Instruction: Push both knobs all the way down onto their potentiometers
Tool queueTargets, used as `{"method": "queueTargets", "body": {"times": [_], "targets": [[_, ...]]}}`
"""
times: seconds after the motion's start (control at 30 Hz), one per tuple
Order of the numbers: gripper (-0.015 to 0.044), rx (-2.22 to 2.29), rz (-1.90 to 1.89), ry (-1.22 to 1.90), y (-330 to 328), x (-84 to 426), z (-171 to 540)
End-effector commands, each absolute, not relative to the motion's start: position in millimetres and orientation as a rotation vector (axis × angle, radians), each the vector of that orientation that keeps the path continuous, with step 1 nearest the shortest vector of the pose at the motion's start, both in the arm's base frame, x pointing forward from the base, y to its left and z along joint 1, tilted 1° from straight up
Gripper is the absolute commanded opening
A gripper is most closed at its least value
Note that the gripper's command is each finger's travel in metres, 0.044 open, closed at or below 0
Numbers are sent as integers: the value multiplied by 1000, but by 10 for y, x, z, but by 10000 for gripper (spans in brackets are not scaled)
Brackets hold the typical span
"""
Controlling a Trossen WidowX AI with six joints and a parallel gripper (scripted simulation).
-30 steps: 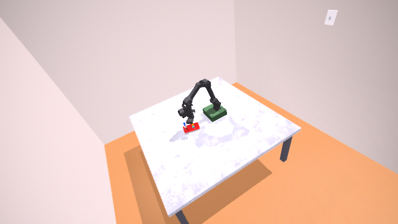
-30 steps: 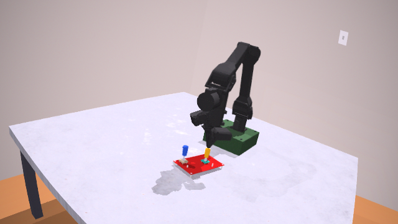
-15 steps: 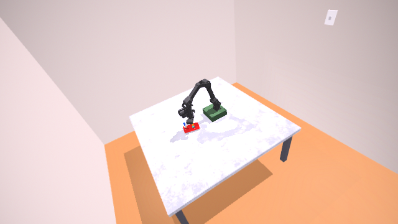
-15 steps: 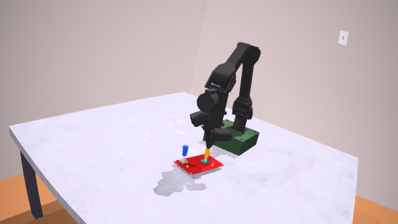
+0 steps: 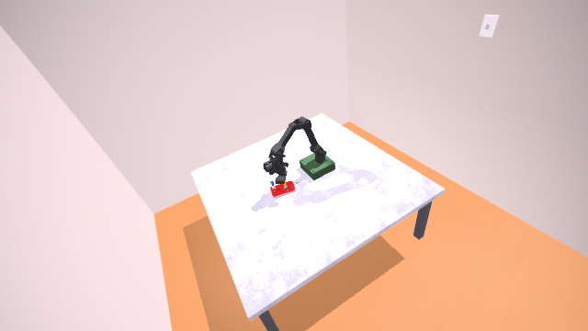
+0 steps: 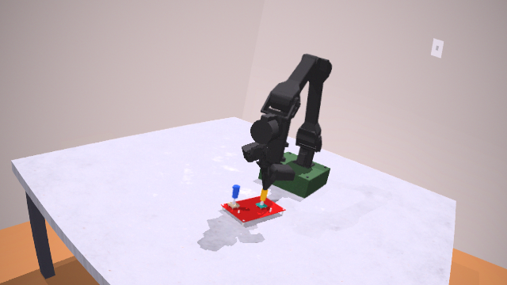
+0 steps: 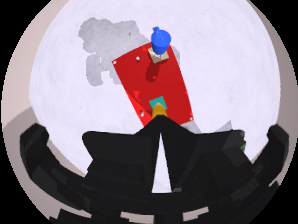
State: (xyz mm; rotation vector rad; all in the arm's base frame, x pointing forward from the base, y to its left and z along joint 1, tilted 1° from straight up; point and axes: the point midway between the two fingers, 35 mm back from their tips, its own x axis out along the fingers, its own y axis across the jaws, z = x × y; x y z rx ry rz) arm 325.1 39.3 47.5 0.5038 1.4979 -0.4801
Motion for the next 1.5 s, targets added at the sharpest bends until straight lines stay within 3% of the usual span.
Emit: {"method": "queueTargets", "body": {"times": [0.0, 1.47], "targets": [[0, 503, -475, 1499, 397, 3251, 477], [0, 503, -475, 1499, 398, 3252, 412]]}}
